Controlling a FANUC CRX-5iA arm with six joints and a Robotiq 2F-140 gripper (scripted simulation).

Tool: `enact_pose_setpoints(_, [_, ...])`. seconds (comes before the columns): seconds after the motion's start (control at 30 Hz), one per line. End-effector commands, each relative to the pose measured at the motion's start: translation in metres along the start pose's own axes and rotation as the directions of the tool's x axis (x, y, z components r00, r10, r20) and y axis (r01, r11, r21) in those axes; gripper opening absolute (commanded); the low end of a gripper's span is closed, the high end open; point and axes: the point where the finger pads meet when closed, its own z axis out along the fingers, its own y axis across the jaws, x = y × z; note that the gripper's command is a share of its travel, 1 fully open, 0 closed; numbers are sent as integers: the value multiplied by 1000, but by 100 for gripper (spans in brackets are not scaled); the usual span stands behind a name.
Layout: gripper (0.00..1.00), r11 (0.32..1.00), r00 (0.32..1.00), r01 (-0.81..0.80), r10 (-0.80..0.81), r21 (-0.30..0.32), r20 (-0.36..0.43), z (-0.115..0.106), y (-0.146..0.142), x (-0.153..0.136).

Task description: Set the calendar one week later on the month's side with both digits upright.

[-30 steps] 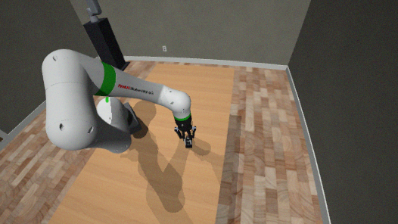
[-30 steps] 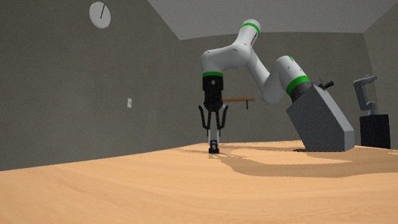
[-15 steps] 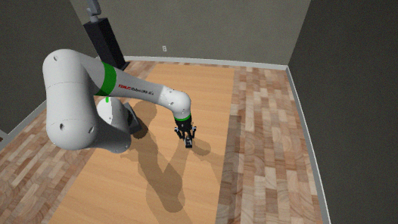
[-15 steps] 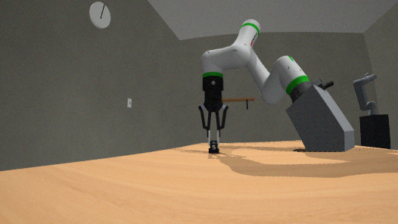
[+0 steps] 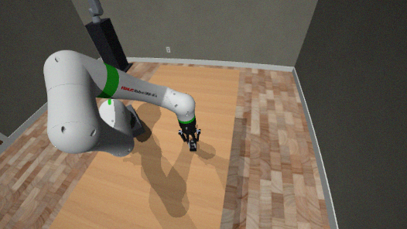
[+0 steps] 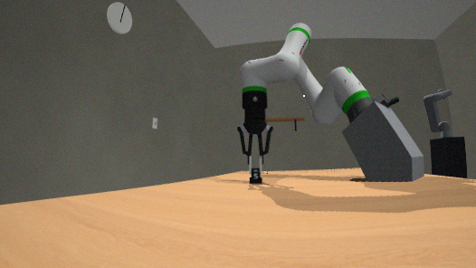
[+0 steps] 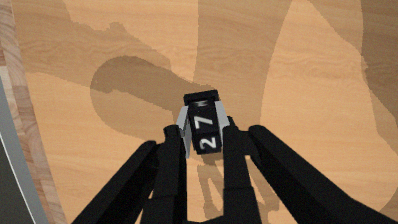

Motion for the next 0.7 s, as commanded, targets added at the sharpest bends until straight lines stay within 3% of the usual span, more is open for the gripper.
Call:
enact_pose_setpoints(0.0, [16,1000,1000,0,0,0,0,0,0,0])
enact_pose_setpoints(0.67, [16,1000,1000,0,0,0,0,6,0,0])
